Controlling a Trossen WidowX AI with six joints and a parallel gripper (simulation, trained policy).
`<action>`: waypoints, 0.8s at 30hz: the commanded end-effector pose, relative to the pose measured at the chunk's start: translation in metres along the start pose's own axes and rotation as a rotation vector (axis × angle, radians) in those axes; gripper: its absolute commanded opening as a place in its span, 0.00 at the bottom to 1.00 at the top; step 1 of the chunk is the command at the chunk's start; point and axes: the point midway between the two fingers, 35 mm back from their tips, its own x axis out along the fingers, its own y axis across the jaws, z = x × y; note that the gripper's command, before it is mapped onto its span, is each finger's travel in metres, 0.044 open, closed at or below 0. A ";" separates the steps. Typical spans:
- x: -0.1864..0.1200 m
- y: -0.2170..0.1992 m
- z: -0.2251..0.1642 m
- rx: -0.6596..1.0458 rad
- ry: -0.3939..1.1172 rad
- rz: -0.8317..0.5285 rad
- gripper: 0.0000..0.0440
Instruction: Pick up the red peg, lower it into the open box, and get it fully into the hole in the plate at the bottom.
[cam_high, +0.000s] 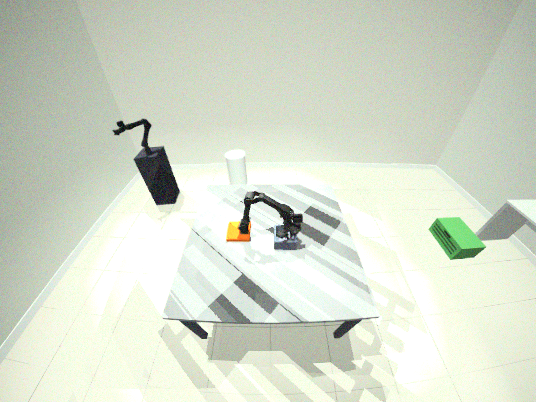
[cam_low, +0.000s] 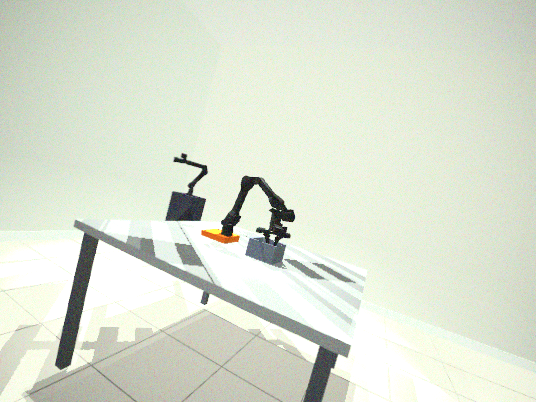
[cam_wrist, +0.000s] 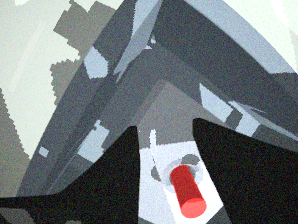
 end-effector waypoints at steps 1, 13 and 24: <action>0.002 0.003 0.009 -0.011 0.001 -0.003 0.34; 0.006 0.004 0.032 -0.022 0.020 -0.008 0.28; 0.007 -0.002 0.056 -0.015 0.025 -0.005 0.23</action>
